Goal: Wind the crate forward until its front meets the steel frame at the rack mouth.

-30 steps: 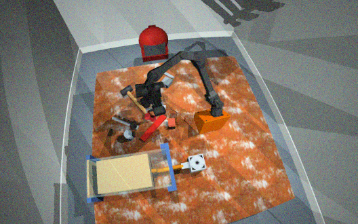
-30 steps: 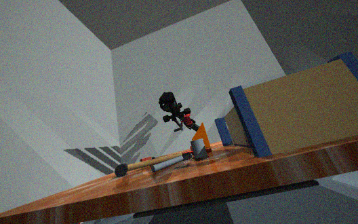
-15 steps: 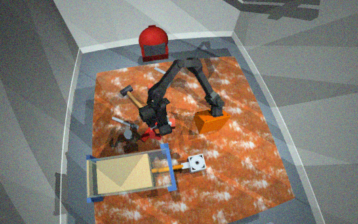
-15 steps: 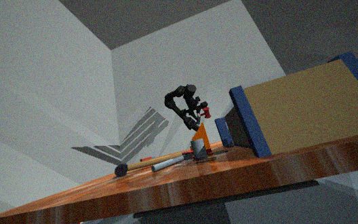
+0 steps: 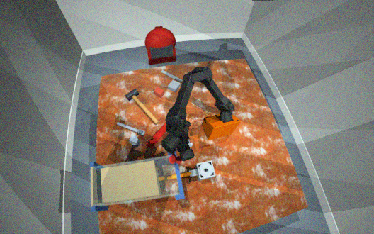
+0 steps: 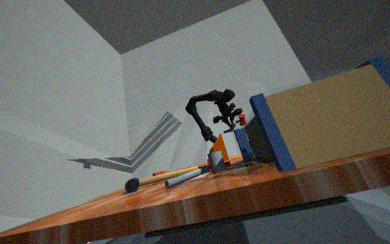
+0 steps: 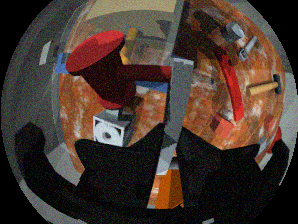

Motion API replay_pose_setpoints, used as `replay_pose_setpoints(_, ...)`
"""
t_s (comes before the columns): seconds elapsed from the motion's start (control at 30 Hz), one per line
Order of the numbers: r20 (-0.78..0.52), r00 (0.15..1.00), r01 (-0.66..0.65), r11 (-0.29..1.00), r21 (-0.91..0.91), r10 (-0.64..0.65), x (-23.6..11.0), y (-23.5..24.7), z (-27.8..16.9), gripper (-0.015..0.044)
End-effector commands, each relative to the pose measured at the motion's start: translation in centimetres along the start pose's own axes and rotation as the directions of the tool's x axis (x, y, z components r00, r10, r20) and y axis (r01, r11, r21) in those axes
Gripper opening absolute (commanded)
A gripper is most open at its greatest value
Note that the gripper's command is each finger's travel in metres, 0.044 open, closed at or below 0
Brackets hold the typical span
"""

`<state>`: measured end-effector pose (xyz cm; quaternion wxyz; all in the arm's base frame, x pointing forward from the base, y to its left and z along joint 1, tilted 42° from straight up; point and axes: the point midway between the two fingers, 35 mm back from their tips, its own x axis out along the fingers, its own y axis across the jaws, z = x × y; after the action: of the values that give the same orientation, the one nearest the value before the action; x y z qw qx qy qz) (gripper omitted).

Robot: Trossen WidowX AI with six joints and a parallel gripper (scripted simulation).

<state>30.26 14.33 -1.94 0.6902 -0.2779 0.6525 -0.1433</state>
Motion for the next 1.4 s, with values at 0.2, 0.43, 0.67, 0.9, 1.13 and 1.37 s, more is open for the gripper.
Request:
replay_pose_setpoints(0.2,-0.044,0.996,0.085,0.993,0.083,-0.081,2.0,4.6,-3.8,0.0)
replay_pose_setpoints(0.43,-0.041,0.996,0.076,0.994,0.081,-0.073,2.2,4.9,-4.1,0.0)
replay_pose_setpoints(0.67,-0.032,0.999,-0.018,0.996,0.085,0.021,2.2,4.9,-4.1,0.0)
replay_pose_setpoints(0.9,-0.018,0.989,-0.147,0.985,0.089,0.149,2.2,4.9,-4.1,0.0)
replay_pose_setpoints(1.13,-0.006,0.967,-0.254,0.963,0.091,0.255,2.2,4.9,-4.1,0.0)
replay_pose_setpoints(1.37,0.005,0.933,-0.358,0.929,0.092,0.359,2.2,4.9,-4.1,0.0)
